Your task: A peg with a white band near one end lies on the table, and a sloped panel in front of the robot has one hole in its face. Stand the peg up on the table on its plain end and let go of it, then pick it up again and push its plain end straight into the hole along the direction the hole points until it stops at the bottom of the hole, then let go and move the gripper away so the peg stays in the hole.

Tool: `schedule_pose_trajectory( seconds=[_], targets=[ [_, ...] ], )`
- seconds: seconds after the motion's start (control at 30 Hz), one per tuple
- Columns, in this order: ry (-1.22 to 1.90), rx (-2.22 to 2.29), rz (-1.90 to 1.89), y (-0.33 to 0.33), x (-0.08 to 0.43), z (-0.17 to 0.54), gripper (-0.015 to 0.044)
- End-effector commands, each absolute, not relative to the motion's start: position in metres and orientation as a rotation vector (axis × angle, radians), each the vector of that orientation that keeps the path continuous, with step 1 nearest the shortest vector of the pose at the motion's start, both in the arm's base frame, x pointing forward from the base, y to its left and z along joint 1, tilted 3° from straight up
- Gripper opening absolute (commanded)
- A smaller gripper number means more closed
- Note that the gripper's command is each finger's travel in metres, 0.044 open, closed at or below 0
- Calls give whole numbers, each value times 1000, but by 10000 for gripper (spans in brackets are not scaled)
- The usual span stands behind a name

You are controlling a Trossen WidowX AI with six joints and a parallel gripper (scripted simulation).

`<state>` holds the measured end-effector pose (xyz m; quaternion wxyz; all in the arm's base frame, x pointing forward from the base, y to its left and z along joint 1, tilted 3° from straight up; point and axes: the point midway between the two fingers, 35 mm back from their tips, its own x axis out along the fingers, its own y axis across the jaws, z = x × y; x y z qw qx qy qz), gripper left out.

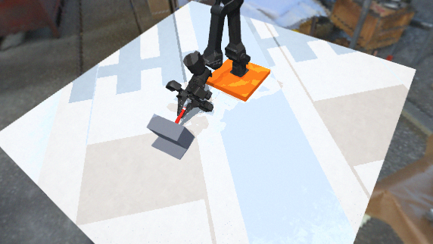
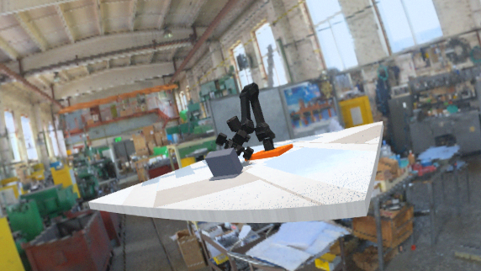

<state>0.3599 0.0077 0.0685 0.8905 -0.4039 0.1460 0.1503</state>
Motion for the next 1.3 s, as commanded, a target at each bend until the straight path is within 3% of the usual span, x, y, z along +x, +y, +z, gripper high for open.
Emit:
schedule_pose_trajectory(
  seconds=[0.0,1.27],
  targets=[
    [296,-836,305,8,363,71,0],
    [295,-836,305,10,373,66,0]
  ],
)
